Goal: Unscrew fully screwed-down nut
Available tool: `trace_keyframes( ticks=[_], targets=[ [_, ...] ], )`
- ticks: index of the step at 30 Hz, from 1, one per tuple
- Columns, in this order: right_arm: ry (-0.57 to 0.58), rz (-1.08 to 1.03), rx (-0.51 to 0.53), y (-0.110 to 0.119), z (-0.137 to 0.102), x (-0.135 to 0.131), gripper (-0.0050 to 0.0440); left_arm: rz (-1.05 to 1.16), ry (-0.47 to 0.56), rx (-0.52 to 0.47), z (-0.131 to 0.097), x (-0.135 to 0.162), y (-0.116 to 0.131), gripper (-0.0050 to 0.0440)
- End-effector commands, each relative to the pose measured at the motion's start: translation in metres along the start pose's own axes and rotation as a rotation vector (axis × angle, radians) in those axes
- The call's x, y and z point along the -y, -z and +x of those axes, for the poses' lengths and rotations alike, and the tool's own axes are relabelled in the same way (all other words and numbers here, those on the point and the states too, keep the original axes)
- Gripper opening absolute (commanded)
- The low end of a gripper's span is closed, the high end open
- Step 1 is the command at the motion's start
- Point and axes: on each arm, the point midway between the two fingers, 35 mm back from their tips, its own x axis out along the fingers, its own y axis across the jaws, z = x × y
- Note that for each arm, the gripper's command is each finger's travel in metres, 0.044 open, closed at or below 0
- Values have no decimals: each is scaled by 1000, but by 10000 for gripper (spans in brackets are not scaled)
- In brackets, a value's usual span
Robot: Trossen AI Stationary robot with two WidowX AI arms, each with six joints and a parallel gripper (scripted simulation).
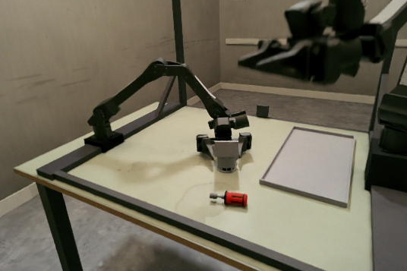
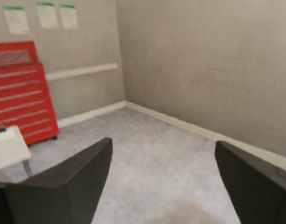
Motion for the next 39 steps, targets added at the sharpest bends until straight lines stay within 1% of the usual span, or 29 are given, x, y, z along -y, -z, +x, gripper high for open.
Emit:
trace_keyframes(
  ticks=[1, 3, 4, 6, 15, 20, 21, 24, 25, 32, 39],
  targets=[
    [3, 30, 6, -8, -5, -6, 400, -1, -25, 46, -7, -3, -30, 300],
    [3, 30, 6, -8, -5, -6, 400, -1, -25, 46, -7, -3, -30, 300],
    [4, 30, 6, -8, -6, -6, 400, -8, -37, 46, -12, -4, -32, 300],
    [5, 30, 6, -8, -9, -6, 400, -17, -63, 75, -22, -8, -50, 300],
    [12, 30, 3, -7, -21, -5, 400, -65, -176, 160, -66, -22, -111, 300],
    [12, 30, 3, -7, -21, -5, 400, -65, -176, 160, -66, -22, -111, 300],
    [13, 30, 3, -7, -23, -5, 400, -63, -176, 139, -65, -21, -102, 300],
    [15, 30, 2, -7, -27, -5, 400, -64, -174, 129, -62, -22, -98, 300],
    [16, 30, 2, -7, -28, -5, 400, -62, -173, 141, -63, -22, -103, 300],
    [18, 30, -2, -6, -37, -5, 400, -62, -173, 141, -63, -22, -103, 300],
    [16, 30, 1, -6, -39, -5, 400, -62, -173, 141, -63, -22, -103, 300]
  ],
)
